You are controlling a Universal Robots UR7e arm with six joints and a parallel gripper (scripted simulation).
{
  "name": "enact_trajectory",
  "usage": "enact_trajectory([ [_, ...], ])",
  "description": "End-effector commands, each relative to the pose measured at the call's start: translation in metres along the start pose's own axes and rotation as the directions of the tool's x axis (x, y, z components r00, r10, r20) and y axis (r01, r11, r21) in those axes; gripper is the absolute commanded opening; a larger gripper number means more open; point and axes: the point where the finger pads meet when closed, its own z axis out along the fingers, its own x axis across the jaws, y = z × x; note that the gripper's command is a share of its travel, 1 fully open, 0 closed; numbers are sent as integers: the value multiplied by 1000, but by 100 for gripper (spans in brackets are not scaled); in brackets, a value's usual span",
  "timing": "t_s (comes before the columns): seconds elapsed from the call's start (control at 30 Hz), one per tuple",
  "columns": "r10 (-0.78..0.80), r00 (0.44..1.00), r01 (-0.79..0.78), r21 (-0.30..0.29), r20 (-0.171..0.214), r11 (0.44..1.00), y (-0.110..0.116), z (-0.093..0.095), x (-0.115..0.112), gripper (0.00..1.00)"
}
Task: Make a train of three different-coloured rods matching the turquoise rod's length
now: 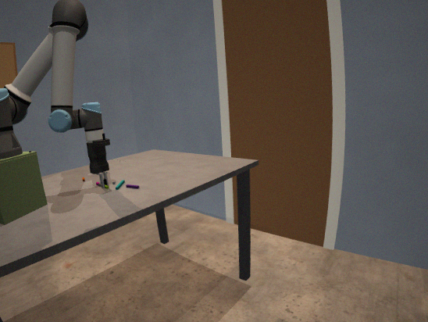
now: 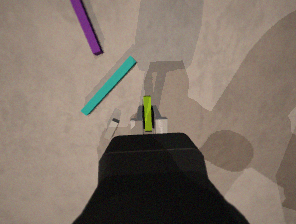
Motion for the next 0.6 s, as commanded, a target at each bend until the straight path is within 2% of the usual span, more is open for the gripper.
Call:
enact_trajectory([
  [0.0, 0, 1000, 0, 0, 1, 1000, 0, 0, 0, 24],
  [0.3, 0, 1000, 0, 0, 1, 1000, 0, 0, 0, 24],
  [0.33, 0, 1000, 0, 0, 1, 1000, 0, 0, 0, 30],
  [0.4, 0, 1000, 0, 0, 1, 1000, 0, 0, 0, 30],
  [0.43, 0, 1000, 0, 0, 1, 1000, 0, 0, 0, 36],
  [0.5, 0, 1000, 0, 0, 1, 1000, 0, 0, 0, 36],
  [0.53, 0, 1000, 0, 0, 1, 1000, 0, 0, 0, 42],
  [0.57, 0, 1000, 0, 0, 1, 1000, 0, 0, 0, 42],
])
